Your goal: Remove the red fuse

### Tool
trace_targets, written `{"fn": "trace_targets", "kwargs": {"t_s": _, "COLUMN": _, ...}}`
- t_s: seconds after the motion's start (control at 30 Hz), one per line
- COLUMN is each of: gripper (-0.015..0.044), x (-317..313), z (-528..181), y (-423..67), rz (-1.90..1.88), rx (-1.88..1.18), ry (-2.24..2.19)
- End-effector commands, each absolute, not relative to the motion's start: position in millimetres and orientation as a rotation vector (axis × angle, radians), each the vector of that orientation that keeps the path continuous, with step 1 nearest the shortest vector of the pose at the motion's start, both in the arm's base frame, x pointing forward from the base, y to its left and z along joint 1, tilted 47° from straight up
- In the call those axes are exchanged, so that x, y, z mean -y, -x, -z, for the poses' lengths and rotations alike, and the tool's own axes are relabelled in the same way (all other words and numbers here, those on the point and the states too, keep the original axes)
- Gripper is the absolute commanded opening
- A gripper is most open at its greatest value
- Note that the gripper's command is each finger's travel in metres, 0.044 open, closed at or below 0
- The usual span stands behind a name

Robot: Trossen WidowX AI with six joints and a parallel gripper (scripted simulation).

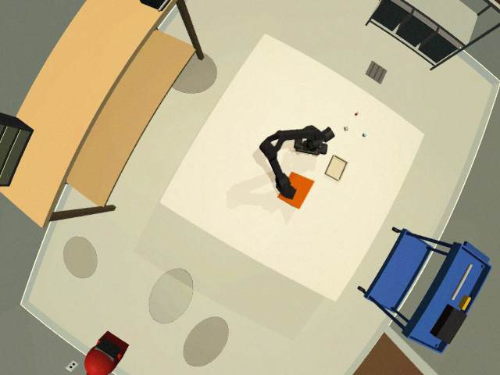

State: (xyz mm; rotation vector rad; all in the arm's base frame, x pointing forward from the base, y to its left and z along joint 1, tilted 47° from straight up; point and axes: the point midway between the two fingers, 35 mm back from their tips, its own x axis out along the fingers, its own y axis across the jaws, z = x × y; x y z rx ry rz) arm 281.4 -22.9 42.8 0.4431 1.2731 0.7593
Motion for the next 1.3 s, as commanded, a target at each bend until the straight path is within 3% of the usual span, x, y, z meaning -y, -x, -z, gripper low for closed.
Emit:
{"fn": "trace_targets", "kwargs": {"t_s": 0.0, "gripper": 0.0, "x": 25, "z": -44, "y": -282, "rz": -0.76, "rx": -1.273, "ry": -0.436}}
{"fn": "trace_targets", "kwargs": {"t_s": 1.27, "gripper": 0.0, "x": 38, "z": -57, "y": -280, "rz": -0.76, "rx": -1.274, "ry": -0.439}}
